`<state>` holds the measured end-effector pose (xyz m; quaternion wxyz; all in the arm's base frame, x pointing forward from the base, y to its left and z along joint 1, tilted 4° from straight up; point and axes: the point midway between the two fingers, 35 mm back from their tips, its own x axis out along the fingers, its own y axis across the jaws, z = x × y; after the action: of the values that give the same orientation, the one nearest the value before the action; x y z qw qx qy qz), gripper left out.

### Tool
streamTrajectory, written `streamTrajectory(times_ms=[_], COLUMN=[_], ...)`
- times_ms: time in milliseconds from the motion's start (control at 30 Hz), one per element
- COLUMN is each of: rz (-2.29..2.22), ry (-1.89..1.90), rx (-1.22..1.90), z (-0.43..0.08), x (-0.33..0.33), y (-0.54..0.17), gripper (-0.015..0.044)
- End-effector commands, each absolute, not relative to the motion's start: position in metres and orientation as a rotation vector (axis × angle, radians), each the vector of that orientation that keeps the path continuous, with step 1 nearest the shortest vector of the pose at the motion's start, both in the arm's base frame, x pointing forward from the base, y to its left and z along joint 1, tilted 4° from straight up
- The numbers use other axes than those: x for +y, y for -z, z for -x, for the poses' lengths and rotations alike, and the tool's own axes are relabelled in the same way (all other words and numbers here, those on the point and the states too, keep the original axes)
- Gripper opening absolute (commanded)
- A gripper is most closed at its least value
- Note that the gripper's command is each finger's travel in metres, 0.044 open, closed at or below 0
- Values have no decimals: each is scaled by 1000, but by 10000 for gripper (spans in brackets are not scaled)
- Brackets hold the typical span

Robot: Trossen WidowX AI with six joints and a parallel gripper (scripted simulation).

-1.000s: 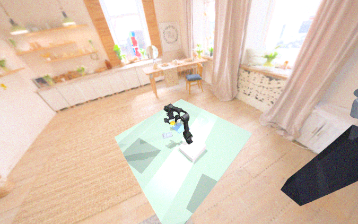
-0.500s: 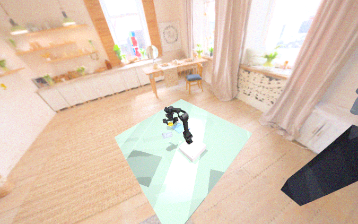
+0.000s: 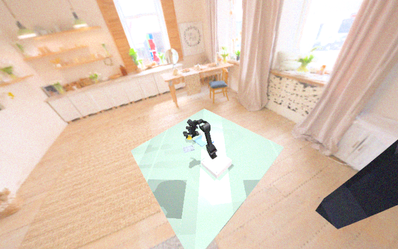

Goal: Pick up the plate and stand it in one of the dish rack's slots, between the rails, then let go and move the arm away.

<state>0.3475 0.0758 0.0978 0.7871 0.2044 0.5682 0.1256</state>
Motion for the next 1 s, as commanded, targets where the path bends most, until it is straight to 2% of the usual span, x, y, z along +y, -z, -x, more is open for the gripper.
streamTrajectory(times_ms=[0, 467, 967], rz=[-452, -434, -346], ry=[-367, -619, -851], rx=[1148, 912, 630], z=[-360, -378, -372], x=[79, 82, 80], y=[-89, -68, -56], gripper=[0, 0, 0])
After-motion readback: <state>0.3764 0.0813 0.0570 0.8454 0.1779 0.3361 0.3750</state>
